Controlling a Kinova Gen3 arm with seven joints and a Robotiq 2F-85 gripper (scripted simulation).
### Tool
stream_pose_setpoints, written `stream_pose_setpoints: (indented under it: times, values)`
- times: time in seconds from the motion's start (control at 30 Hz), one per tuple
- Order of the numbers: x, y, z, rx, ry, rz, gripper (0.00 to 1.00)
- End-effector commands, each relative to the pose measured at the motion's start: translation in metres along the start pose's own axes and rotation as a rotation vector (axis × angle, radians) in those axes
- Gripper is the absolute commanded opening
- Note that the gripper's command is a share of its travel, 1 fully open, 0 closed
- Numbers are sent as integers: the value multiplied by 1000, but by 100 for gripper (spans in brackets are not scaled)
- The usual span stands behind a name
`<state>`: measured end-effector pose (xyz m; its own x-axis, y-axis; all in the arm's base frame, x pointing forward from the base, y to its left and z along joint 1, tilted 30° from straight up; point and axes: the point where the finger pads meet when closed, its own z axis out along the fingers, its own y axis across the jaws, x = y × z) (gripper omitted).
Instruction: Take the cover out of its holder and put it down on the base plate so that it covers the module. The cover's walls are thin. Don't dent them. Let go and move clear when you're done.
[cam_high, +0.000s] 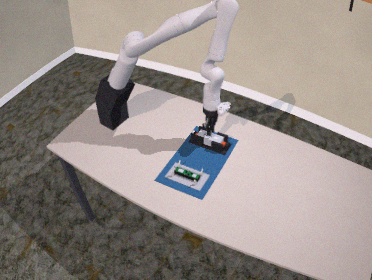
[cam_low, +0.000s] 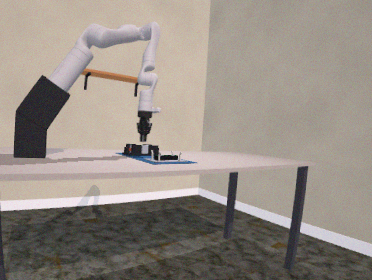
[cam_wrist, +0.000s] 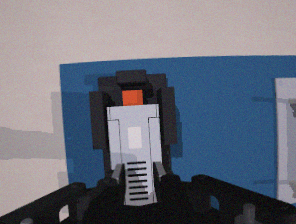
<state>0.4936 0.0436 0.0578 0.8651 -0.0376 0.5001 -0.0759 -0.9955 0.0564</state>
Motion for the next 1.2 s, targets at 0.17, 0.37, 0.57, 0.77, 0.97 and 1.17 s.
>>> stream_pose_setpoints:
  times: [0.17, 0.37, 0.57, 0.77, 0.97, 1.17]
  values:
    - [0, 0, 0, 1, 1, 0, 0]
    - [0, 0, 0, 1, 1, 0, 0]
    - [0, 0, 0, 1, 1, 0, 0]
    - [0, 0, 0, 1, 1, 0, 0]
    - [0, 0, 0, 1, 1, 0, 0]
    - [0, 0, 0, 1, 1, 0, 100]
